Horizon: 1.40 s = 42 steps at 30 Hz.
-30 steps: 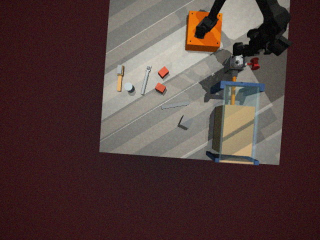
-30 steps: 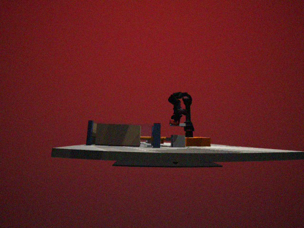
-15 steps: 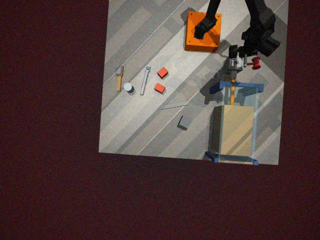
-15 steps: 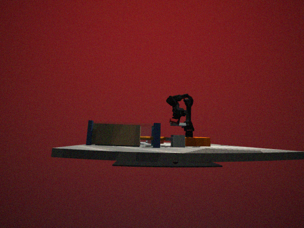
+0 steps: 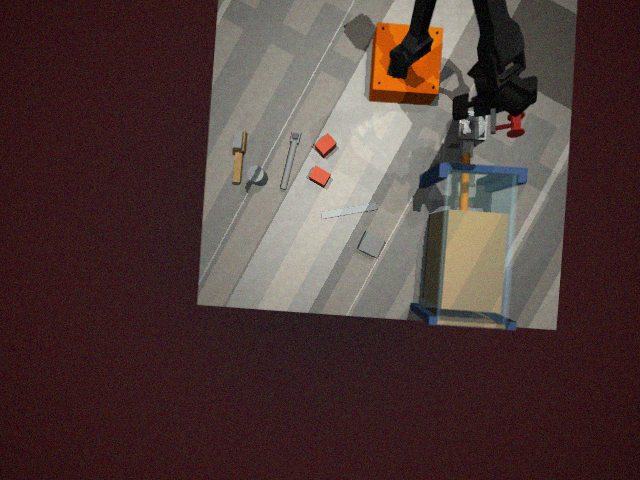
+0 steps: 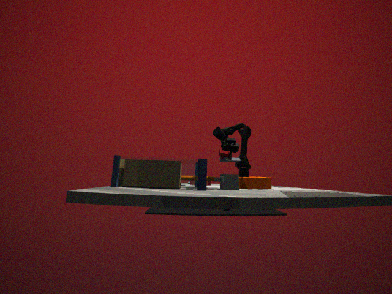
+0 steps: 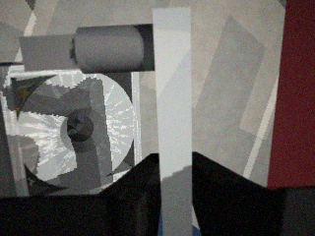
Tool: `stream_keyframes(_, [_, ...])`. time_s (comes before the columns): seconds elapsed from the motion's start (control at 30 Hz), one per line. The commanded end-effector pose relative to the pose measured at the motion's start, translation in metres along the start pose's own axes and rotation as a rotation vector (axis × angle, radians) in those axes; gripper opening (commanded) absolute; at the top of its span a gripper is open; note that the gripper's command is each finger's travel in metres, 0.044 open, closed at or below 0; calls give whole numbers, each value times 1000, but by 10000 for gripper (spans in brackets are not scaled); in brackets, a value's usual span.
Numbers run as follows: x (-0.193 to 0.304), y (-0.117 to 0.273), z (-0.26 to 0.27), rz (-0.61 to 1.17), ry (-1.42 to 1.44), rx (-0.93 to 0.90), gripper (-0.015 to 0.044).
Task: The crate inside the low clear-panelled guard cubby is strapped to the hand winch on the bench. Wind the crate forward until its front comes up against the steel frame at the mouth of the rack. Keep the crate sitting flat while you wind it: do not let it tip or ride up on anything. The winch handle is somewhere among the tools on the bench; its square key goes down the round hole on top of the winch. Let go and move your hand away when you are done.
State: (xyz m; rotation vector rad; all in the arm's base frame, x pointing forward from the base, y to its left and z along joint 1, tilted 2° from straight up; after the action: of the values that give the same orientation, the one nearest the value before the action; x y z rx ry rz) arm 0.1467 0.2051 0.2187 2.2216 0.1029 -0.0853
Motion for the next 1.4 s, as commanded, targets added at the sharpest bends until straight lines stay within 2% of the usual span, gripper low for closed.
stream_keyframes(0.0, [1, 0, 9, -23, 7, 84, 0])
stream_keyframes(1.37, [15, -26, 67, -176, 4, 718, 0])
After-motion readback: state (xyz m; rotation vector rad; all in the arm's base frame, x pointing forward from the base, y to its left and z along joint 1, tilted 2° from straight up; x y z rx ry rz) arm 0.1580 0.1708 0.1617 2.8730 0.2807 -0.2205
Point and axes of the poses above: the point midway between the two fingers, 35 mm back from their tips, its own y axis back along the fingers, its own z axis across the jaws, x = y × z, the point moved 10 cm from there along y, back along the fingers, and after that the axes turned 12 degrees about -y, right-handed, at the moved point
